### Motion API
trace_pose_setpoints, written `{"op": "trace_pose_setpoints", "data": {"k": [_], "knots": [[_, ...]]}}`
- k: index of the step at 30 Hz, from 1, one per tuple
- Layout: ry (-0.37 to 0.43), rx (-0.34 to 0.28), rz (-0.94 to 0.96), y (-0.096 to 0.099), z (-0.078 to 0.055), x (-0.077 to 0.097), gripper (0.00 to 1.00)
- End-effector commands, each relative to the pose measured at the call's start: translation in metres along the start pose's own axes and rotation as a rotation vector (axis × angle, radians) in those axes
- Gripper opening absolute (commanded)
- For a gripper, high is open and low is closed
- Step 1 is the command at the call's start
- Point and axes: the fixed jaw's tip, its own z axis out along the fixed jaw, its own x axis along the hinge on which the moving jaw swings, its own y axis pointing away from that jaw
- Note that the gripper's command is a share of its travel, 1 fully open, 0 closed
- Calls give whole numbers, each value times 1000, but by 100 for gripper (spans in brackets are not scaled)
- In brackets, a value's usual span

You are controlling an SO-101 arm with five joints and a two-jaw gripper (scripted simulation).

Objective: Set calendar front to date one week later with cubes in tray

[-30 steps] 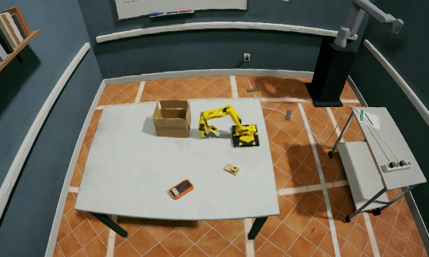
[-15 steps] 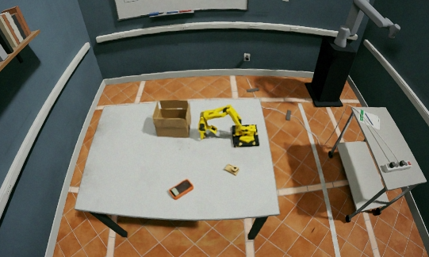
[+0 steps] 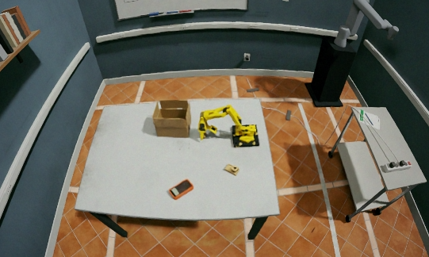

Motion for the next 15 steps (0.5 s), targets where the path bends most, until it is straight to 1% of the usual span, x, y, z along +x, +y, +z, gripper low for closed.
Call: {"op": "trace_pose_setpoints", "data": {"k": [1,4,8,10,15], "knots": [[-22,-2,1,3,-2,-2,36],[-22,-2,1,3,-10,-1,36],[-22,-2,1,2,-24,0,36],[-22,-2,1,2,-24,0,36],[-22,-2,1,3,-42,-1,36]]}}
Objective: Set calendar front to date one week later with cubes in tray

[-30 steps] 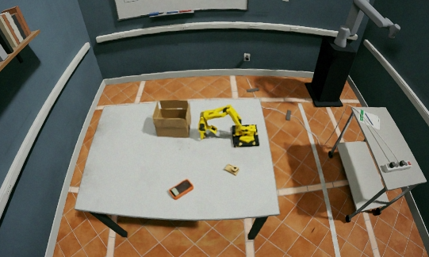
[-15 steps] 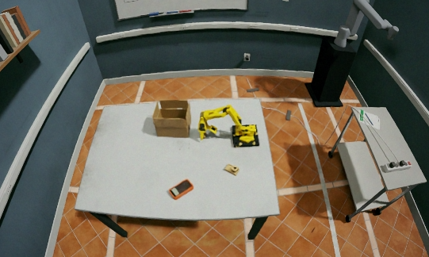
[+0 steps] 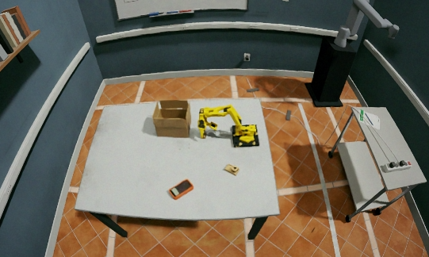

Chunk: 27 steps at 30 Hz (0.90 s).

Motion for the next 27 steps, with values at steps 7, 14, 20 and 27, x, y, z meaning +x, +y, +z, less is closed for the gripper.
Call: {"op": "trace_pose_setpoints", "data": {"k": [7,14,20,27], "knots": [[18,4,1,2,-27,0,36],[18,4,1,2,-28,0,36],[18,4,1,2,-28,0,36],[18,4,1,2,-28,0,36]]}}
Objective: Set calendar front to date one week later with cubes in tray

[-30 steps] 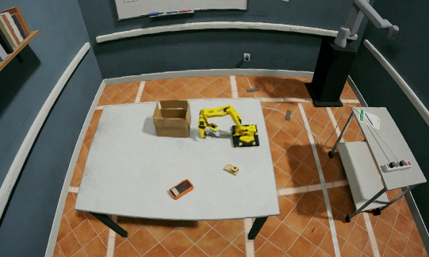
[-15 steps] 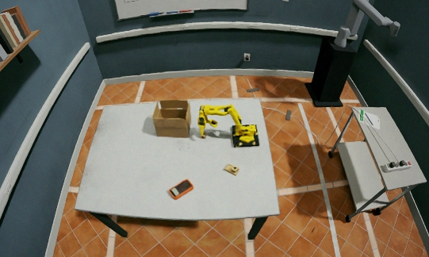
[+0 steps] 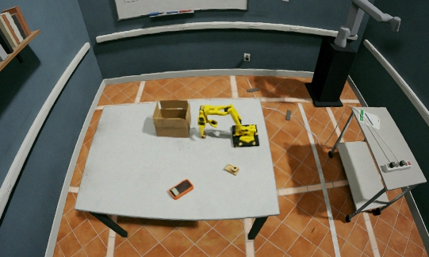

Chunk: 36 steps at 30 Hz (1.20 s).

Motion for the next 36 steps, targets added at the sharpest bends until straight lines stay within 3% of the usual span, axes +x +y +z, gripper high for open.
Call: {"op": "trace_pose_setpoints", "data": {"k": [1,6,10,17,19,24,28,36], "knots": [[19,4,1,2,-5,2,36],[28,6,1,2,-7,2,36],[79,13,1,2,-18,5,36],[267,39,1,1,-58,10,35],[267,39,1,1,-58,10,35],[410,58,1,1,-89,9,35],[486,69,1,2,-105,6,35],[514,73,1,2,-112,5,35]]}}
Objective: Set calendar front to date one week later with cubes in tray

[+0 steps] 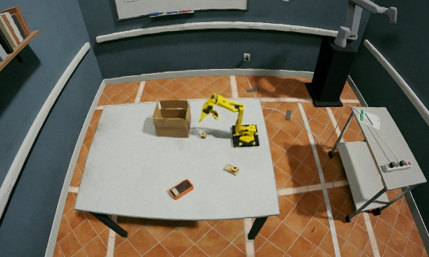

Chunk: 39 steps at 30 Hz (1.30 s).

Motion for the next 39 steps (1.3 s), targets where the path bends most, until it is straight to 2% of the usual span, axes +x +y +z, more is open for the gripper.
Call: {"op": "trace_pose_setpoints", "data": {"k": [1,18,32,34,39], "knots": [[20,-1,0,2,-5,2,35],[19,1,103,2,-4,0,35],[17,9,476,-1,1,-6,35],[17,9,476,-1,1,-6,35],[15,13,656,-3,3,-9,35]]}}
